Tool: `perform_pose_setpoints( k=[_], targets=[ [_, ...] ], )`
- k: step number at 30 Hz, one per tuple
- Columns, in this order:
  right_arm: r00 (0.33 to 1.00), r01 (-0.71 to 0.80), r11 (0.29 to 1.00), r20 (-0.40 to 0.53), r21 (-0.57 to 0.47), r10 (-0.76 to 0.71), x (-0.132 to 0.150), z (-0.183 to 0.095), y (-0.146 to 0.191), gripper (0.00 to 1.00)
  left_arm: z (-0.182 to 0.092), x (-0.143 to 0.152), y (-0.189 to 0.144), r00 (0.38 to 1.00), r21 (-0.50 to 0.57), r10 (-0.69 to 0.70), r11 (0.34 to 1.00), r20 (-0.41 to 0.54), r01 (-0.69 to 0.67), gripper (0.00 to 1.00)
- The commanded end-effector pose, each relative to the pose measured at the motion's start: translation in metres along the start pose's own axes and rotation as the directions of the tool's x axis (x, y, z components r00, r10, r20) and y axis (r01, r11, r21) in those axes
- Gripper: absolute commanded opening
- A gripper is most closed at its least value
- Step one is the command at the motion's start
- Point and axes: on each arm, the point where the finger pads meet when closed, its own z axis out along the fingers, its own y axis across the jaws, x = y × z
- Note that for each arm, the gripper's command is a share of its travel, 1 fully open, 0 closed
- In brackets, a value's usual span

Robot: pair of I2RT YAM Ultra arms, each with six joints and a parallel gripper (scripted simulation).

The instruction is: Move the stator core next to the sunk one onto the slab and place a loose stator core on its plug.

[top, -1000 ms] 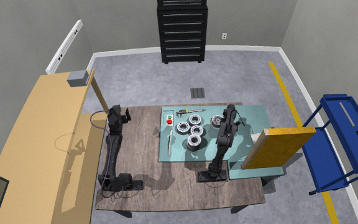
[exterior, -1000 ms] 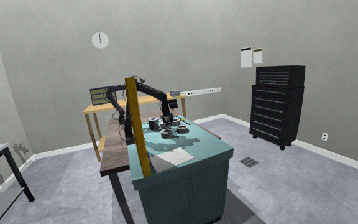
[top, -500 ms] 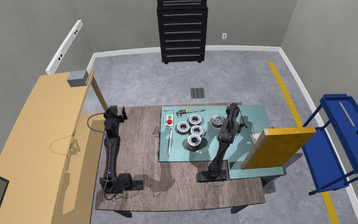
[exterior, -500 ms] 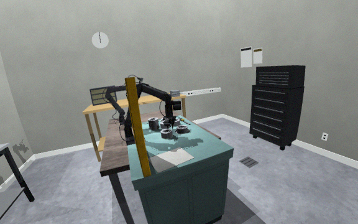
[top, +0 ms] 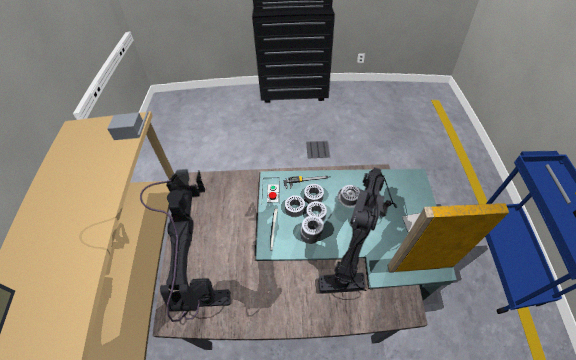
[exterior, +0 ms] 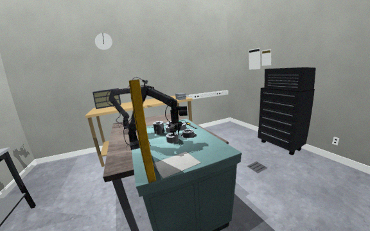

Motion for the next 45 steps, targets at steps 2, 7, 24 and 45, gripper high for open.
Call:
perform_pose_setpoints(
  k=[2,7,24,45],
  targets=[
    [1.000,0.004,1.000,-0.003,-0.010,-0.004,0.002,-0.001,0.002,0.37,-0.012,-0.030,0.002,0.997,-0.009,-0.010,1.000,0.078,0.011,1.00],
    [1.000,0.009,1.000,-0.006,-0.009,-0.009,0.008,0.016,0.002,0.37,-0.012,-0.030,0.002,0.997,-0.009,-0.010,1.000,0.078,0.011,1.00],
    [1.000,0.000,0.999,0.008,-0.053,0.001,-0.002,0.003,0.011,0.00,-0.012,-0.030,0.002,0.997,-0.009,-0.010,1.000,0.078,0.011,1.00],
    [1.000,-0.015,0.998,0.010,-0.057,0.015,-0.003,-0.034,0.007,0.00,-0.012,-0.030,0.002,0.997,-0.009,-0.010,1.000,0.078,0.011,1.00]
  ],
)
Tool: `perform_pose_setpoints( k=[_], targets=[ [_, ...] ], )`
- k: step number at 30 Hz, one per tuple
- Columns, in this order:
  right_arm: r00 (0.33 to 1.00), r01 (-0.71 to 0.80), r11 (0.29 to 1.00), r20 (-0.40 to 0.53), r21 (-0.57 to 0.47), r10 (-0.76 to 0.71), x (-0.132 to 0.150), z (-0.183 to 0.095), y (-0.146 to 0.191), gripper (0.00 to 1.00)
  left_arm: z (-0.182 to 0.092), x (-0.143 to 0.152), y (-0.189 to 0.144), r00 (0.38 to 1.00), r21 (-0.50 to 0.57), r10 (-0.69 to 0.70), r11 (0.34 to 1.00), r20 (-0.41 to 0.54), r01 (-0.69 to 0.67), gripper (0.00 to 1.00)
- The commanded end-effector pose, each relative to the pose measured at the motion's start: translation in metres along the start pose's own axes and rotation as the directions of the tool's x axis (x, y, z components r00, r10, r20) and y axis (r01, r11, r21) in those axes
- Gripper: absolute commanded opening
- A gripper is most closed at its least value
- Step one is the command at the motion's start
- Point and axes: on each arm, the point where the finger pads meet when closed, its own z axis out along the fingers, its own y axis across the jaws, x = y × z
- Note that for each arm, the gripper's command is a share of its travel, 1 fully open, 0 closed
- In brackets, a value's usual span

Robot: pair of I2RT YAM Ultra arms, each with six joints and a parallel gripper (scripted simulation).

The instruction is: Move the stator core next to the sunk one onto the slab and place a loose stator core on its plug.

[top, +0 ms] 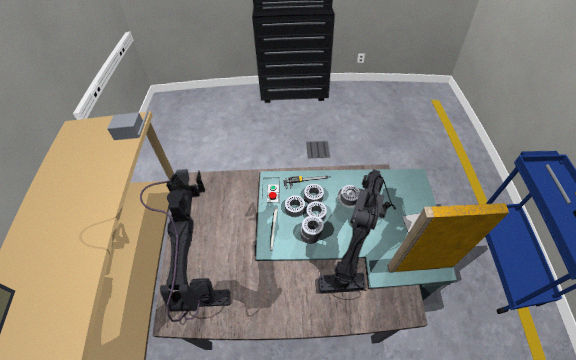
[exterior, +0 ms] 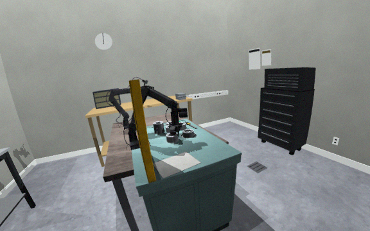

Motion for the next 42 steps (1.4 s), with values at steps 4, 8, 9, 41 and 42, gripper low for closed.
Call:
perform_pose_setpoints(
  k=[4,8,9,41,42],
  targets=[
    [1.000,-0.016,0.998,0.012,-0.067,0.017,-0.005,-0.060,0.007,0.00,-0.012,-0.030,0.002,0.997,-0.009,-0.010,1.000,0.078,0.011,1.00],
    [1.000,-0.009,0.996,0.011,-0.086,0.010,-0.005,-0.062,0.012,0.00,-0.012,-0.030,0.002,0.997,-0.009,-0.010,1.000,0.078,0.011,1.00],
    [1.000,-0.004,0.998,0.006,-0.067,0.005,-0.002,-0.061,0.009,0.00,-0.012,-0.030,0.002,0.997,-0.009,-0.010,1.000,0.078,0.011,1.00],
    [0.993,-0.115,0.991,-0.016,-0.072,0.114,-0.031,-0.066,-0.017,0.00,-0.012,-0.030,0.002,0.997,-0.009,-0.010,1.000,0.078,0.011,1.00],
    [0.993,-0.115,0.991,-0.016,-0.072,0.114,-0.031,-0.066,-0.017,0.00,-0.012,-0.030,0.002,0.997,-0.009,-0.010,1.000,0.078,0.011,1.00]
  ],
)
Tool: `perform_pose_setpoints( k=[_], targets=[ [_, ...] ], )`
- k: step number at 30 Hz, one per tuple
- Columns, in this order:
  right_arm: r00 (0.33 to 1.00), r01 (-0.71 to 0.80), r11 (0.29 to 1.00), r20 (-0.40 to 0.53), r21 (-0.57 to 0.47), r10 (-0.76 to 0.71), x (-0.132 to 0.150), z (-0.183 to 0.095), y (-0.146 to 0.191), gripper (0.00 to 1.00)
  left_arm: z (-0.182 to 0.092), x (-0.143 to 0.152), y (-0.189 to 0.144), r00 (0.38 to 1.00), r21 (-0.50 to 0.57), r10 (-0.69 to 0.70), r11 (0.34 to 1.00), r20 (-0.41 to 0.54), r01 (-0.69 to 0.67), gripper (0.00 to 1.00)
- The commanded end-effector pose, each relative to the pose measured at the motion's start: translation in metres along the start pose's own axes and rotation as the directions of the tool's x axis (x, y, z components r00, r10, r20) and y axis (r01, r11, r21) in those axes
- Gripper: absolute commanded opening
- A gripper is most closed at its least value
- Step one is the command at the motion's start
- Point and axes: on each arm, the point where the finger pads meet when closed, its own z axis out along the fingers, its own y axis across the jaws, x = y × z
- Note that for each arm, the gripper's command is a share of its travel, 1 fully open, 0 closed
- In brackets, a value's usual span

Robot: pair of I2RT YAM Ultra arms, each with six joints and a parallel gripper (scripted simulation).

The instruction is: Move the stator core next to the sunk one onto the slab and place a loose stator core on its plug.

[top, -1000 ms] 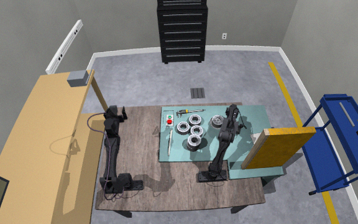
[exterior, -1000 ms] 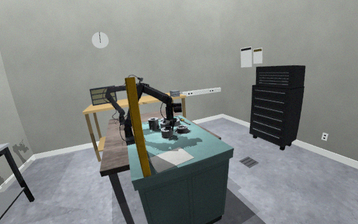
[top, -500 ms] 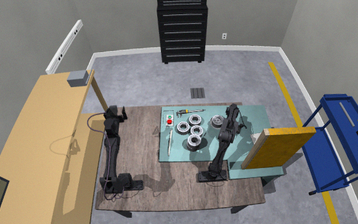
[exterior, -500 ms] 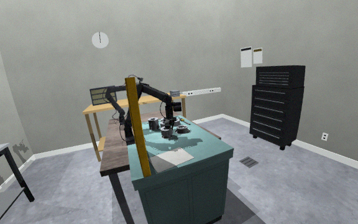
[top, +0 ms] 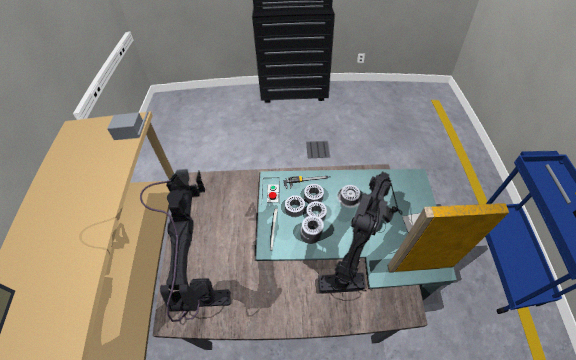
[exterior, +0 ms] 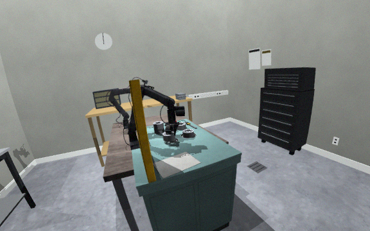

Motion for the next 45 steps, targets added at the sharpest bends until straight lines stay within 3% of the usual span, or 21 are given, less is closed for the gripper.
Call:
perform_pose_setpoints(
  k=[1,6,37,45],
  targets=[
    [0.999,-0.032,0.997,-0.023,-0.066,0.031,-0.002,-0.035,-0.004,0.00,-0.012,-0.030,0.002,0.997,-0.009,-0.010,1.000,0.078,0.011,1.00],
    [0.999,-0.051,0.997,0.008,-0.066,0.052,-0.021,-0.034,-0.011,0.00,-0.012,-0.030,0.002,0.997,-0.009,-0.010,1.000,0.078,0.011,1.00],
    [0.972,-0.234,0.971,-0.026,-0.056,0.233,-0.073,-0.027,-0.046,0.00,-0.012,-0.030,0.002,0.997,-0.009,-0.010,1.000,0.078,0.011,1.00],
    [0.957,-0.288,0.956,0.006,-0.058,0.288,-0.097,-0.027,-0.057,0.00,-0.012,-0.030,0.002,0.997,-0.009,-0.010,1.000,0.078,0.011,1.00]
  ],
)
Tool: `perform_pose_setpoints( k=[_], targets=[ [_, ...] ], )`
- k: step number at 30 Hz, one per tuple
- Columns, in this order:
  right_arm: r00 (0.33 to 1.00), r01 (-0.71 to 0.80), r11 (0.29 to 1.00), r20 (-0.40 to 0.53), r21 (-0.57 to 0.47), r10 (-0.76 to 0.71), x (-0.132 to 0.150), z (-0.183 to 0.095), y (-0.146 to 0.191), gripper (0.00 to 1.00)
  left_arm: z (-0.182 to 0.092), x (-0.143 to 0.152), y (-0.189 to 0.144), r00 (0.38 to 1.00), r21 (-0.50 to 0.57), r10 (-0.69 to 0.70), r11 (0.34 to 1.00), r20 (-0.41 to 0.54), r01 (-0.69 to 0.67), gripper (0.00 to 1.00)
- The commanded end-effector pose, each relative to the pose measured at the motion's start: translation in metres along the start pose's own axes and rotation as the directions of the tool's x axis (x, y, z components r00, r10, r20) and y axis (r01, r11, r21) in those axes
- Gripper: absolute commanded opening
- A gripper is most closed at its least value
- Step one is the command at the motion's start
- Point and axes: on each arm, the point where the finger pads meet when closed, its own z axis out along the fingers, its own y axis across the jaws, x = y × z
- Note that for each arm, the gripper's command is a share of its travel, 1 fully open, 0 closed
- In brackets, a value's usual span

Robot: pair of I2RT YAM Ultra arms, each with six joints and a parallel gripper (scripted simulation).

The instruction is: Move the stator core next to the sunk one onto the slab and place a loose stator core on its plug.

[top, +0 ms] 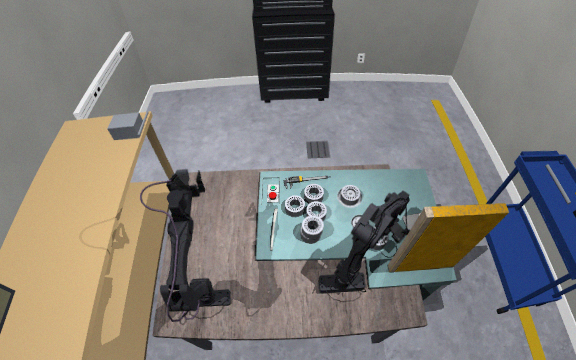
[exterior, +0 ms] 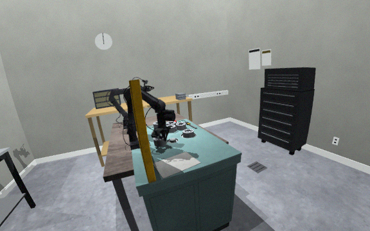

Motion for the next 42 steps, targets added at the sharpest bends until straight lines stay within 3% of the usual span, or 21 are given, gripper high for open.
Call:
perform_pose_setpoints(
  k=[1,16,18,25,26,31,32,37,42],
  targets=[
    [1.000,-0.014,0.999,0.016,-0.047,0.015,-0.014,-0.030,-0.004,0.00,-0.012,-0.030,0.002,0.997,-0.009,-0.010,1.000,0.078,0.011,1.00],
    [0.999,-0.032,0.997,0.000,-0.067,0.032,-0.015,-0.035,-0.002,0.00,-0.012,-0.030,0.002,0.997,-0.009,-0.010,1.000,0.078,0.011,1.00],
    [0.999,-0.037,0.998,0.011,-0.041,0.037,-0.016,-0.020,-0.011,0.00,-0.012,-0.030,0.002,0.997,-0.009,-0.010,1.000,0.078,0.011,1.00],
    [0.999,-0.037,0.997,0.013,-0.073,0.038,-0.017,-0.022,0.001,0.00,-0.012,-0.030,0.002,0.997,-0.009,-0.010,1.000,0.078,0.011,1.00],
    [0.999,-0.039,0.999,0.016,-0.022,0.039,-0.018,-0.007,-0.015,0.00,-0.012,-0.030,0.002,0.997,-0.009,-0.010,1.000,0.078,0.011,1.00],
    [0.999,-0.049,0.998,0.015,-0.044,0.049,-0.019,-0.007,0.002,0.00,-0.012,-0.030,0.002,0.997,-0.009,-0.010,1.000,0.078,0.011,1.00],
    [0.999,-0.049,0.999,0.018,-0.011,0.049,-0.019,0.002,-0.010,0.00,-0.012,-0.030,0.002,0.997,-0.009,-0.010,1.000,0.078,0.011,1.00],
    [0.999,-0.051,0.998,0.017,-0.039,0.052,-0.019,0.000,0.003,0.00,-0.012,-0.030,0.002,0.997,-0.009,-0.010,1.000,0.078,0.011,1.00],
    [0.999,-0.051,0.999,0.019,-0.018,0.051,-0.019,0.008,-0.010,0.00,-0.012,-0.030,0.002,0.997,-0.009,-0.010,1.000,0.078,0.011,1.00]
  ],
)
